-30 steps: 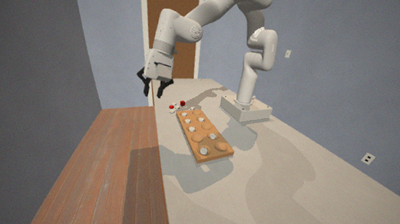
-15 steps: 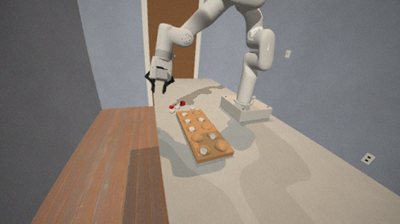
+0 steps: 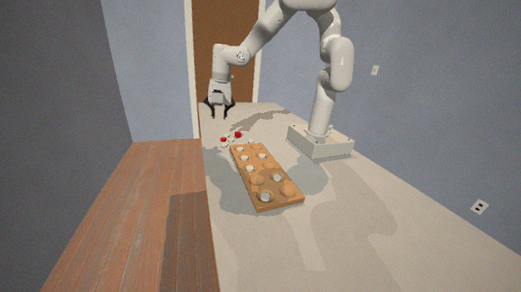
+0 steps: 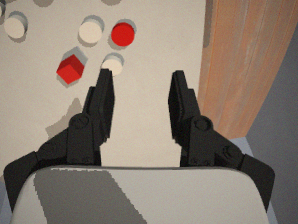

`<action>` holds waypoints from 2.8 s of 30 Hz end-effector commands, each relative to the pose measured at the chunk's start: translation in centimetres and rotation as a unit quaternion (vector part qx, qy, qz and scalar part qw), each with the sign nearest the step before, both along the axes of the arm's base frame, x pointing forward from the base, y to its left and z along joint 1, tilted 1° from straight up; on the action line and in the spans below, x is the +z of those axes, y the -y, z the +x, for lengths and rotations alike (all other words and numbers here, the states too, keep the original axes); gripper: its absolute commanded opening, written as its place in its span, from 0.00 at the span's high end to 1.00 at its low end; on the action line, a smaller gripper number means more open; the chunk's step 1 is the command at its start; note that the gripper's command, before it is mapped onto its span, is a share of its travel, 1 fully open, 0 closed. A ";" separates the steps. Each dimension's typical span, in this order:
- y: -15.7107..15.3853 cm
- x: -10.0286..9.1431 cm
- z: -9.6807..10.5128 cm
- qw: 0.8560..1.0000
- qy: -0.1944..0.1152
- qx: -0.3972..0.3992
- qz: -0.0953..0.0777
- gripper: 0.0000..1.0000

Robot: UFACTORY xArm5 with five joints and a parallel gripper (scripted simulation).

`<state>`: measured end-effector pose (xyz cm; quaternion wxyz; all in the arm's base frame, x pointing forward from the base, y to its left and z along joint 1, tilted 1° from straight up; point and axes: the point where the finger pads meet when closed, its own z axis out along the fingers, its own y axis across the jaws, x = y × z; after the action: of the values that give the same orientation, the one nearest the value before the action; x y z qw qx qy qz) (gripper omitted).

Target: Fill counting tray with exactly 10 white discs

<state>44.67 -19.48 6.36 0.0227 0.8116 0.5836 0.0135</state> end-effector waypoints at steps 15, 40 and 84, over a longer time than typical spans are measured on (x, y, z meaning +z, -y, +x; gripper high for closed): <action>4.8 -3.5 -5.3 0.998 -0.027 -0.049 0.014 0.53; 4.7 -11.3 -5.3 0.998 -0.027 -0.049 0.014 1.00; 4.9 -2.7 -5.2 0.998 -0.027 -0.049 0.014 1.00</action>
<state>39.51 -24.34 0.20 -0.0028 0.8397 0.5431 -0.0013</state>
